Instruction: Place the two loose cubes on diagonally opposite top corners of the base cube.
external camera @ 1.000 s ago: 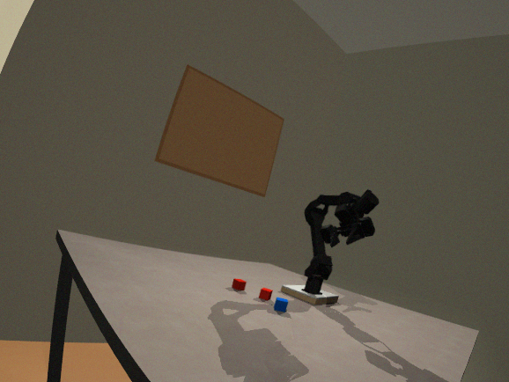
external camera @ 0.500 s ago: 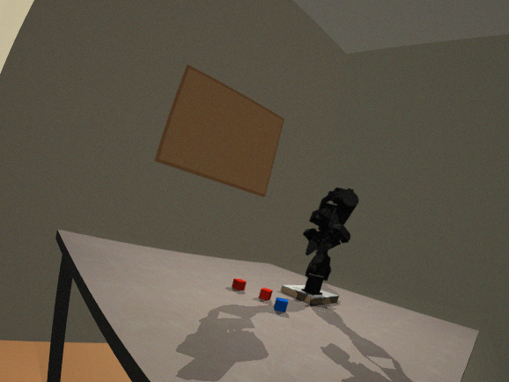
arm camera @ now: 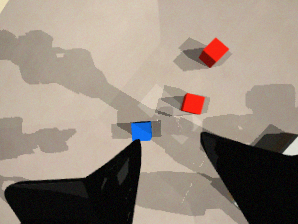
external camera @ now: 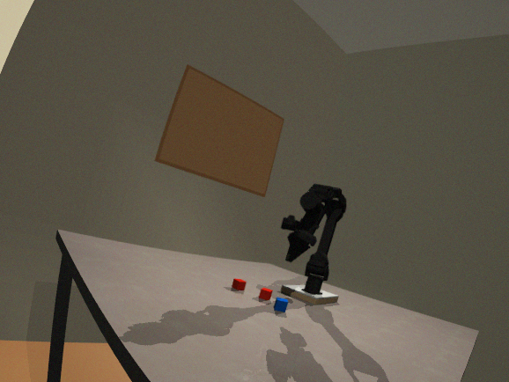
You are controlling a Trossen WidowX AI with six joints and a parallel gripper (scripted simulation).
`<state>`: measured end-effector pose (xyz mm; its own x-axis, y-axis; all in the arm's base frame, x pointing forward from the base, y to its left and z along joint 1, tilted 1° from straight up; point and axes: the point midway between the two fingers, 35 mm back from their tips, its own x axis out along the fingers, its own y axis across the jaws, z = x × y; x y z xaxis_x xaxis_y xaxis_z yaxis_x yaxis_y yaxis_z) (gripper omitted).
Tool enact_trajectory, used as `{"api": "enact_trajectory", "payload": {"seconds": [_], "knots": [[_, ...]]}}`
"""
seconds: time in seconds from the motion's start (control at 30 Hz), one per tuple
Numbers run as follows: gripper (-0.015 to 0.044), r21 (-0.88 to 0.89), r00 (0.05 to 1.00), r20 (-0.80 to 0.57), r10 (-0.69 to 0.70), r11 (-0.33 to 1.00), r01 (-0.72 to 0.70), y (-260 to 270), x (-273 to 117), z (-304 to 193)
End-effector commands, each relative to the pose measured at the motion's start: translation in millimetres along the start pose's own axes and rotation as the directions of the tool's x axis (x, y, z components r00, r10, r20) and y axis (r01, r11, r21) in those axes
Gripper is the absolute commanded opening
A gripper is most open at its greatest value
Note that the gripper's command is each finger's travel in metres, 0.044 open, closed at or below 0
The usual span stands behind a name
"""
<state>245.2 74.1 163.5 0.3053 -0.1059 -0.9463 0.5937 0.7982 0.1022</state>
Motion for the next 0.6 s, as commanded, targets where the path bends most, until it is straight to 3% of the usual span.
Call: {"api": "enact_trajectory", "payload": {"seconds": [0.0, 0.33, 0.57], "knots": [[0.0265, 0.075, 0.997, -0.067, -0.043, 0.996, 0.048, -10.6, 9.0, 10.5], [0.0265, 0.302, 0.959, -0.264, -0.102, 0.936, 0.182, -49.0, 31.1, 36.0], [0.0265, 0.317, 0.955, -0.278, -0.102, 0.929, 0.191, -52.1, 43.7, 35.1]]}}
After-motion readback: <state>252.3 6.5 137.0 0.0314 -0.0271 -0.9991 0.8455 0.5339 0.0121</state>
